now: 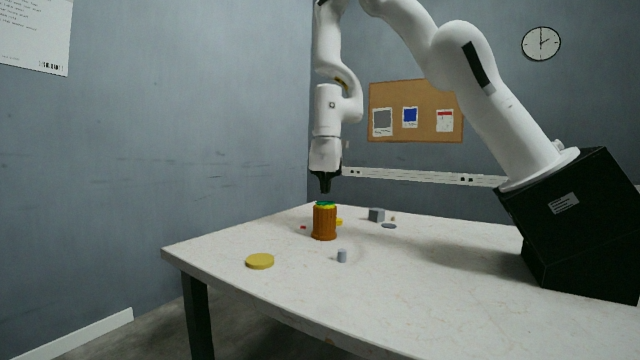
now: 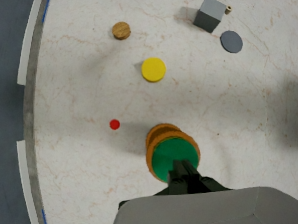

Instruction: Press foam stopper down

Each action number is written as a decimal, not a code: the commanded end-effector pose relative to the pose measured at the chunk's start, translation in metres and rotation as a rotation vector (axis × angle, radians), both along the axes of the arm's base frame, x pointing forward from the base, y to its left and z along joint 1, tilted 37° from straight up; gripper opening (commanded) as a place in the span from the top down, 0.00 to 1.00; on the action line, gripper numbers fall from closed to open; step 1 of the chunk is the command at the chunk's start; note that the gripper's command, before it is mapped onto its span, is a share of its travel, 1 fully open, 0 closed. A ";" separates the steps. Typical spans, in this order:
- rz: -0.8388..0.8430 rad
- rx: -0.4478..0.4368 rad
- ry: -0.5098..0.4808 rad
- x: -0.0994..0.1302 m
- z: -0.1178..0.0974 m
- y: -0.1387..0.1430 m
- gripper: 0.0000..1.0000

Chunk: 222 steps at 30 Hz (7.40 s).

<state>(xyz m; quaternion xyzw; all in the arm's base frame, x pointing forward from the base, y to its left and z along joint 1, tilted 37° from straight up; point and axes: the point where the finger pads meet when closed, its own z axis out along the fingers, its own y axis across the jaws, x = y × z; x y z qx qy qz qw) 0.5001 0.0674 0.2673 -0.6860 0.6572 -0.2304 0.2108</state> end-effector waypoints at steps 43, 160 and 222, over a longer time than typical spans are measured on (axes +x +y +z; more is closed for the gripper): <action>0.000 0.001 -0.002 0.018 -0.025 -0.001 1.00; 0.001 0.001 -0.002 0.018 -0.024 -0.001 1.00; 0.000 0.001 -0.002 0.013 -0.017 -0.001 1.00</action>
